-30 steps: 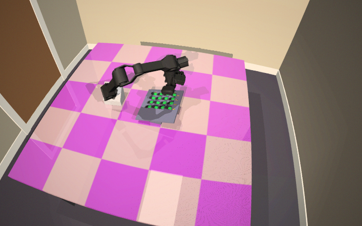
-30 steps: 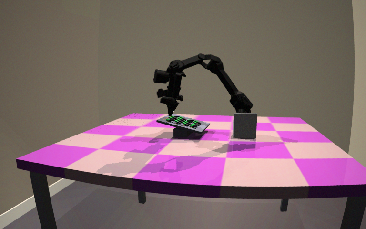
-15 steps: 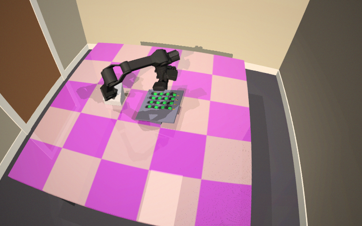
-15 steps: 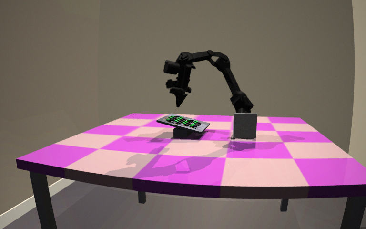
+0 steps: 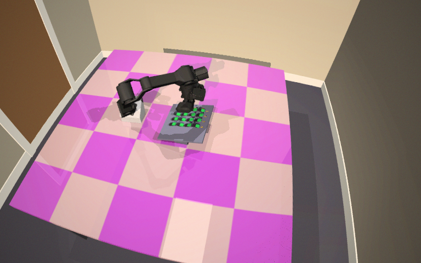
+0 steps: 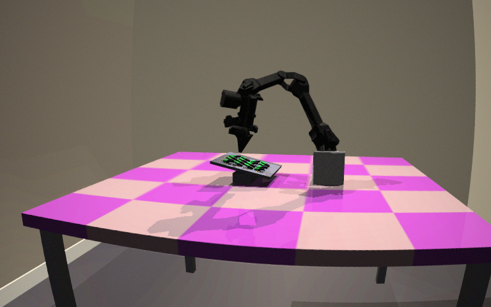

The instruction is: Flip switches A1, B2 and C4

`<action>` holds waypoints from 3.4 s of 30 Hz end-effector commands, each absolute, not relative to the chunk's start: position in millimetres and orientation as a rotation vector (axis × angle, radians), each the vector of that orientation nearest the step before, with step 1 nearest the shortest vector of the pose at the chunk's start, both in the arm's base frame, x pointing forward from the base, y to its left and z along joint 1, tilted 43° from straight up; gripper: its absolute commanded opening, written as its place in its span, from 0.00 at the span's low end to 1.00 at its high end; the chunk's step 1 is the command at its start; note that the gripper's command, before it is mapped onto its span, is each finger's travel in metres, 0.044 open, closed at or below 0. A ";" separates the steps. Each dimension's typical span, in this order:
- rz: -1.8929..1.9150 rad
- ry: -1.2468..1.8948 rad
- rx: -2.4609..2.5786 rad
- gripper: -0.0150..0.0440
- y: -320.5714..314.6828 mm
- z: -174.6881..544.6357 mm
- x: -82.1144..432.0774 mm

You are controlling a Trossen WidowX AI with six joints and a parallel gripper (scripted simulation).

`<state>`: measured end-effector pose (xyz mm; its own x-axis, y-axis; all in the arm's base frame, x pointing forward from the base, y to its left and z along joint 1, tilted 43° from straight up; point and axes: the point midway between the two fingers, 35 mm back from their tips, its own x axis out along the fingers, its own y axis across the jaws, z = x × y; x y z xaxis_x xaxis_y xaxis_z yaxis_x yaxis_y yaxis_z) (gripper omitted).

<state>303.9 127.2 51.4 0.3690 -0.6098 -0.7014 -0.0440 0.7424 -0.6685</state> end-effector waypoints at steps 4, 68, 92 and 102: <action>-0.397 1.156 -0.672 0.25 119.5 41.8 307.9; -0.397 1.155 -0.672 0.25 108.8 29.5 315.1; -0.387 1.139 -0.673 0.25 138.9 62.1 296.1; -0.386 1.134 -0.676 0.25 134.4 80.2 281.4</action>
